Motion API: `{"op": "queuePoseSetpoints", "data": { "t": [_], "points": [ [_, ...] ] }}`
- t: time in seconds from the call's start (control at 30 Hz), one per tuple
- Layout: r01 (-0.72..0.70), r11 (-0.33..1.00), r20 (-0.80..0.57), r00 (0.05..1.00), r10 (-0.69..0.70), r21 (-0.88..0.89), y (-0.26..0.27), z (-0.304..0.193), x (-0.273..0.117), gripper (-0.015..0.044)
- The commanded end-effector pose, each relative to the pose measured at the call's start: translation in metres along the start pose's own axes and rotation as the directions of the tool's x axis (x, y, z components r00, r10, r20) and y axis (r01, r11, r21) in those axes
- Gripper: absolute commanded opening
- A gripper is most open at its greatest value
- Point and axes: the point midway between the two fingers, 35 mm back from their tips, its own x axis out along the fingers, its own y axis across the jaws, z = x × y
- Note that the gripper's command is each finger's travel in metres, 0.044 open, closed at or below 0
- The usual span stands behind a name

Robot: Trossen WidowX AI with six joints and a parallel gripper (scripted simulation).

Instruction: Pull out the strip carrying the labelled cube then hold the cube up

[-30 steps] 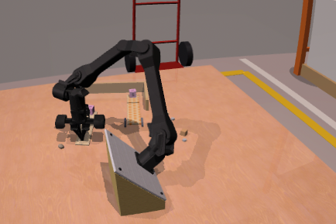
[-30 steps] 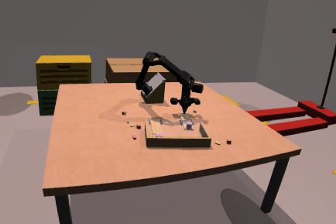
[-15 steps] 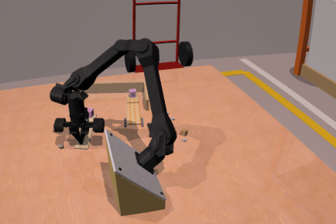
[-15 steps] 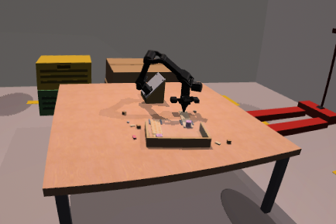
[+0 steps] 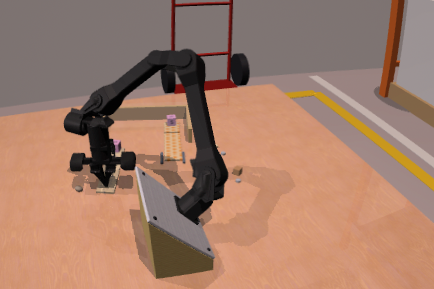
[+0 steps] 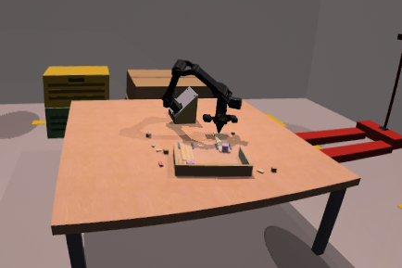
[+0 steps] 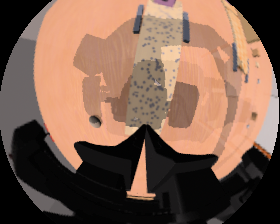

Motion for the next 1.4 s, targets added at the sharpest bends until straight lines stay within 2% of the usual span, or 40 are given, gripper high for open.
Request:
{"op": "queuePoseSetpoints", "data": {
  "t": [0.0, 0.17, 0.33, 0.73, 1.37],
  "points": [
    [-0.005, 1.000, -0.006, 1.000, 0.005, 0.005, 0.004, 0.003, -0.034, 0.0000],
    [-0.004, 1.000, -0.007, 1.000, 0.004, 0.005, 0.004, 0.003, -0.036, 0.0000],
    [-0.002, 0.970, -0.006, 1.000, 0.004, 0.241, 0.002, 0.026, -0.037, 0.0131],
    [-0.001, 0.967, -0.005, 1.000, 0.003, 0.254, -0.002, 0.065, -0.041, 0.0440],
    [-0.001, 0.967, -0.003, 1.000, 0.002, 0.256, -0.008, 0.129, -0.049, 0.0440]
  ]
}}
